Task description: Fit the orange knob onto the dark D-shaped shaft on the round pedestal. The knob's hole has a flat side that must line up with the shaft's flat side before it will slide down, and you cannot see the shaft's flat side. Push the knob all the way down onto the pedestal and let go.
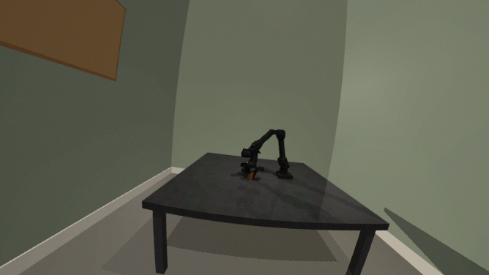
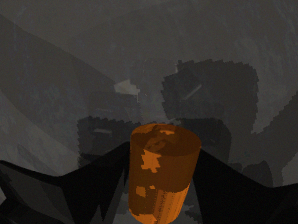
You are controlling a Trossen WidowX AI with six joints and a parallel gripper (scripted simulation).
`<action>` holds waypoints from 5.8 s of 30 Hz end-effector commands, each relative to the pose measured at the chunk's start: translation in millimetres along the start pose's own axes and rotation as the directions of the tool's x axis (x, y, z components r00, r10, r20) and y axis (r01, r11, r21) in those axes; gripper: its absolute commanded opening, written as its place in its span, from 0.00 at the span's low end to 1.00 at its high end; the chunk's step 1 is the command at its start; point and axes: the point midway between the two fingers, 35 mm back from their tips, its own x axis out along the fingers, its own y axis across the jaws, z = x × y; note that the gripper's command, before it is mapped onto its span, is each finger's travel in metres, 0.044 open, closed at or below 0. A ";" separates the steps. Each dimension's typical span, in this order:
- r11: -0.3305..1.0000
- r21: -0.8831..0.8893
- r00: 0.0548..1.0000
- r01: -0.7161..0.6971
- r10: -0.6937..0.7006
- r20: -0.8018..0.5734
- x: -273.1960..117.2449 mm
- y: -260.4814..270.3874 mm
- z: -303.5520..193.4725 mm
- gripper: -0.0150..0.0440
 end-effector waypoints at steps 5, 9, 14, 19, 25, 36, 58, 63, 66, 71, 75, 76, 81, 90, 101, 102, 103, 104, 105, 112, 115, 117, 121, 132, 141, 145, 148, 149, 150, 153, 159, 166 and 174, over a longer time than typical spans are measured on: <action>1.000 -0.002 0.992 0.000 0.001 0.124 -5.3 -0.1 -6.8 0.56; 1.000 -0.002 0.983 0.000 0.001 0.183 -7.5 -0.2 -10.1 0.56; 1.000 -0.001 0.967 0.000 0.001 0.256 -9.9 -0.3 -14.3 0.56; 1.000 -0.001 0.946 0.000 0.001 0.325 -11.9 -0.4 -18.7 0.56; 1.000 -0.002 0.914 0.000 0.001 0.405 -13.8 -0.5 -24.1 0.56; 1.000 -0.002 0.841 -0.001 0.002 0.541 -16.2 -0.6 -34.3 0.56; 1.000 -0.002 0.606 -0.002 0.003 0.796 -15.5 -0.4 -58.0 0.56; 1.000 -0.002 0.535 -0.003 0.003 0.845 -14.2 -0.2 -63.7 0.56; 1.000 -0.002 0.511 -0.003 0.003 0.860 -13.7 -0.2 -65.7 0.56; 1.000 0.000 0.534 -0.009 0.005 0.845 -14.6 -0.1 -64.6 0.60; 1.000 0.000 0.534 -0.009 0.005 0.845 -14.6 -0.1 -64.6 0.69; 1.000 0.000 0.534 -0.009 0.005 0.845 -14.6 -0.1 -64.6 0.69; 1.000 0.000 0.534 -0.009 0.005 0.845 -14.6 -0.1 -64.6 0.69; 1.000 0.000 0.534 -0.009 0.005 0.845 -14.6 -0.1 -64.6 0.69; 1.000 0.000 0.534 -0.009 0.005 0.845 -14.6 -0.1 -64.6 0.87; 1.000 0.000 0.534 -0.009 0.005 0.845 -14.6 -0.1 -64.6 0.92; 1.000 0.000 0.534 -0.009 0.005 0.845 -14.6 -0.1 -64.6 0.96; 1.000 0.000 0.534 -0.009 0.005 0.845 -14.6 -0.1 -64.6 1.00; 1.000 0.000 0.534 -0.009 0.005 0.845 -14.6 -0.1 -64.6 1.00; 1.000 0.000 0.534 -0.008 0.005 0.845 -22.7 -1.9 -63.4 1.00; 1.000 -0.001 0.535 -0.005 0.004 0.845 -60.3 -5.1 -58.7 1.00; 1.000 -0.001 0.536 -0.004 0.003 0.844 -85.9 -2.9 -56.4 1.00; 1.000 -0.002 0.536 -0.004 0.003 0.844 -95.1 -1.2 -55.8 1.00; 0.995 0.038 0.957 -0.094 0.079 0.280 -89.6 -1.8 -48.6 1.00; 1.000 -0.007 0.996 -0.002 0.001 -0.093 -116.7 0.1 -57.1 1.00; 1.000 -0.007 0.996 -0.002 0.001 -0.093 -116.7 0.1 -57.1 1.00; 1.000 -0.007 0.996 -0.002 0.001 -0.093 -116.7 0.1 -57.1 1.00; 1.000 -0.007 0.996 -0.002 0.001 -0.093 -116.7 0.1 -57.1 1.00; 1.000 -0.007 0.996 -0.002 0.001 -0.093 -116.7 0.1 -57.1 1.00; 0.991 0.135 0.996 0.012 0.001 -0.093 -116.7 0.1 -57.1 1.00; 0.751 0.657 0.996 0.061 0.001 -0.093 -116.7 0.1 -57.1 1.00; 0.490 0.868 0.996 0.081 0.001 -0.093 -116.7 0.1 -57.1 1.00; 0.490 0.868 0.996 0.081 0.001 -0.093 -116.7 0.1 -57.1 1.00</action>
